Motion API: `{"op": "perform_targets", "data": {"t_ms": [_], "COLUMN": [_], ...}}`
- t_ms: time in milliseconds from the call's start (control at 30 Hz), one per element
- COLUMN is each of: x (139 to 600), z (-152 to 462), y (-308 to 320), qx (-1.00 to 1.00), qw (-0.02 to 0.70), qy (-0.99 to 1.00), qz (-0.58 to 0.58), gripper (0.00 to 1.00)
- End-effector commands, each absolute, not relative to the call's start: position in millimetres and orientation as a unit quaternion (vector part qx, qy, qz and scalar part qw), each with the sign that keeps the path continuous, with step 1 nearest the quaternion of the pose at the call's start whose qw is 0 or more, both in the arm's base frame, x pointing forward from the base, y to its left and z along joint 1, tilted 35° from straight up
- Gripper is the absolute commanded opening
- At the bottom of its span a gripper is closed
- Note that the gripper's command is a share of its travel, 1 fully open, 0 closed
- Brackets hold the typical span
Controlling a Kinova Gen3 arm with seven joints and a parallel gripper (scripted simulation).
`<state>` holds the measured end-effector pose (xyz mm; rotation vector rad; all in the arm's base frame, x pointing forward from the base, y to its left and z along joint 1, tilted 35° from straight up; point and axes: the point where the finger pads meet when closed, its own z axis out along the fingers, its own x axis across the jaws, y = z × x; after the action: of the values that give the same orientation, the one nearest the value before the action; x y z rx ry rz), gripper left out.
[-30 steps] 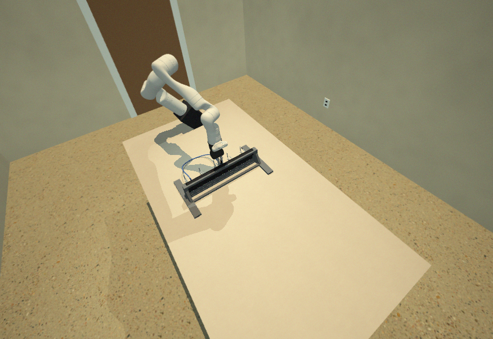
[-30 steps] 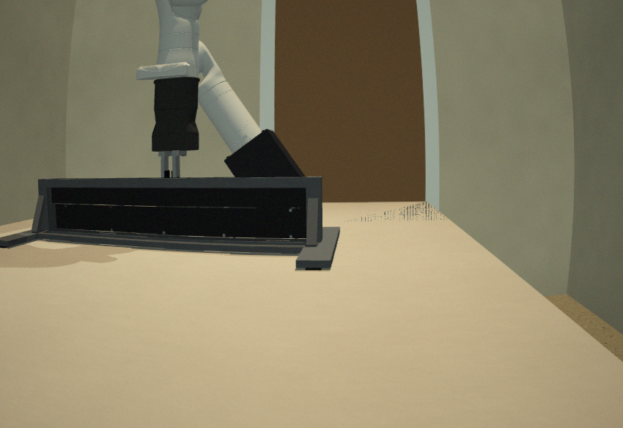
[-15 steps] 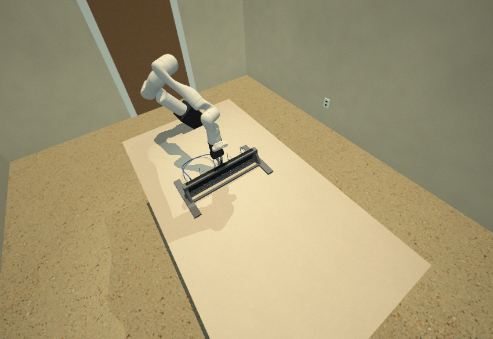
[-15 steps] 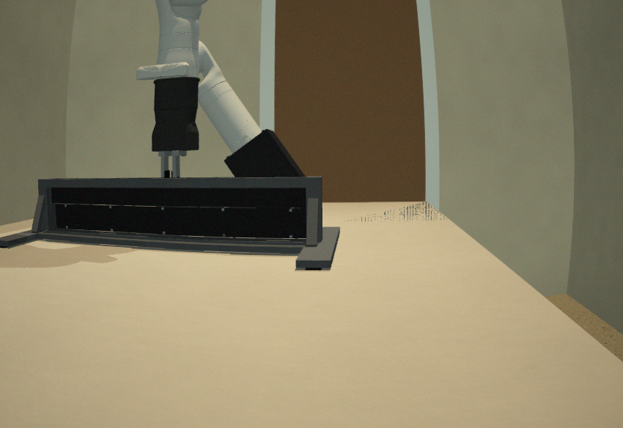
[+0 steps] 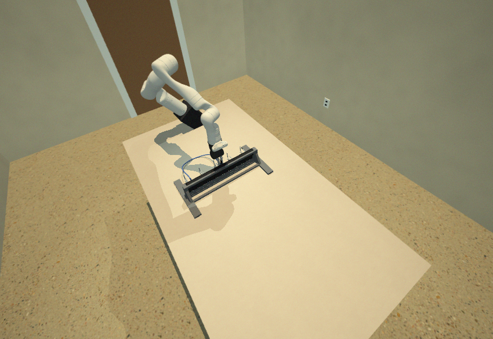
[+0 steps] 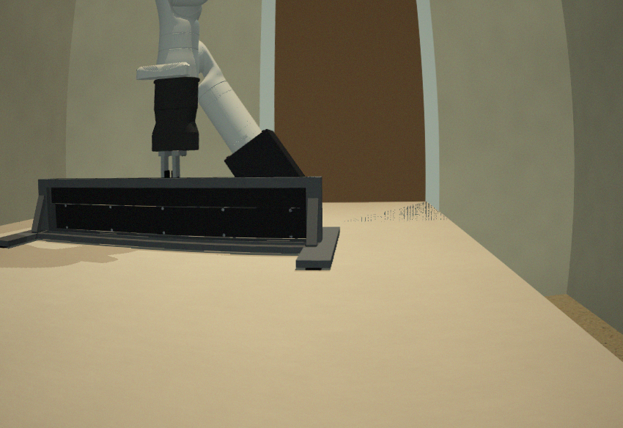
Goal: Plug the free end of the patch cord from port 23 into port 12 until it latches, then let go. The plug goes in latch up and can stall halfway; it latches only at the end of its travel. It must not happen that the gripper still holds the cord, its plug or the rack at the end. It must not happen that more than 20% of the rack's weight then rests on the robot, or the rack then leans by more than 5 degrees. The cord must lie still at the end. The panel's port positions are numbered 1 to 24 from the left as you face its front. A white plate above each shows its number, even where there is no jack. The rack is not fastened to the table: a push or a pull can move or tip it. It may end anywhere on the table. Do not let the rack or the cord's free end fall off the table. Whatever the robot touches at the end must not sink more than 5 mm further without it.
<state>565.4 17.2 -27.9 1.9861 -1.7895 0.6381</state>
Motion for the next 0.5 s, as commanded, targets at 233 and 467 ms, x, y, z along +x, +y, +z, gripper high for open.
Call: {"op": "perform_targets", "data": {"t_ms": [233,467], "x": [580.4,580.8], "z": [-20.9,-20.7], "y": [14.9,14.8], "qx": [0.707,0.707], "qw": [0.182,0.181], "qy": [-0.640,-0.641], "qz": [0.237,0.238], "gripper": [0.00,0.00]}}
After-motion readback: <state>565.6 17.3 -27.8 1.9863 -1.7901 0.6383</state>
